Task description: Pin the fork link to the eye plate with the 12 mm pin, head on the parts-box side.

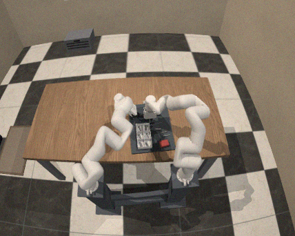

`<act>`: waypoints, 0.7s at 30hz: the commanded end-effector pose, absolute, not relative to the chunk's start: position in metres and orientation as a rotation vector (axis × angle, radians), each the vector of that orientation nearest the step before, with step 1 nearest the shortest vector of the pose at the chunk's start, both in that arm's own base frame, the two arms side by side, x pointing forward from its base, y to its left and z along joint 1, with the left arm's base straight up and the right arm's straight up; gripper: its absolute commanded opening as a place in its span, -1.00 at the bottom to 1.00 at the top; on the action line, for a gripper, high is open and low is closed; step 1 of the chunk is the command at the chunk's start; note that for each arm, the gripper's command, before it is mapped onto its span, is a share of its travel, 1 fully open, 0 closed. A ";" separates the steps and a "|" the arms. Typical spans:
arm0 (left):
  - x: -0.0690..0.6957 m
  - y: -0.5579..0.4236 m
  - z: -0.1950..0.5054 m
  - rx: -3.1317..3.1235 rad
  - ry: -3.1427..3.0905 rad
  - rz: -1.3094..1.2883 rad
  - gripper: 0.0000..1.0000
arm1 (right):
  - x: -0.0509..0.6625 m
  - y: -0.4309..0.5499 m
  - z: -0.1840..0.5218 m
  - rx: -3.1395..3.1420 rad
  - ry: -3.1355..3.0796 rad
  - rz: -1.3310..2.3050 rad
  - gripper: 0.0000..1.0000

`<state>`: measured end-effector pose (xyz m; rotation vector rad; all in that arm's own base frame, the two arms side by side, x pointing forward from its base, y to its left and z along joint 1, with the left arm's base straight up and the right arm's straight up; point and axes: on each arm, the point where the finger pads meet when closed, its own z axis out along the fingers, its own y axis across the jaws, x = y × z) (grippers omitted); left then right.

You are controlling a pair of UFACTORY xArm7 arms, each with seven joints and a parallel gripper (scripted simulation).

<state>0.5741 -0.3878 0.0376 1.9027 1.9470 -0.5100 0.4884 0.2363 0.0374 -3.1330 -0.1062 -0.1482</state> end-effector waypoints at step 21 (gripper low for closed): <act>0.575 -0.388 0.040 1.901 1.943 -0.507 -1.00 | 0.496 0.238 0.039 -3.131 -0.106 -0.156 -1.00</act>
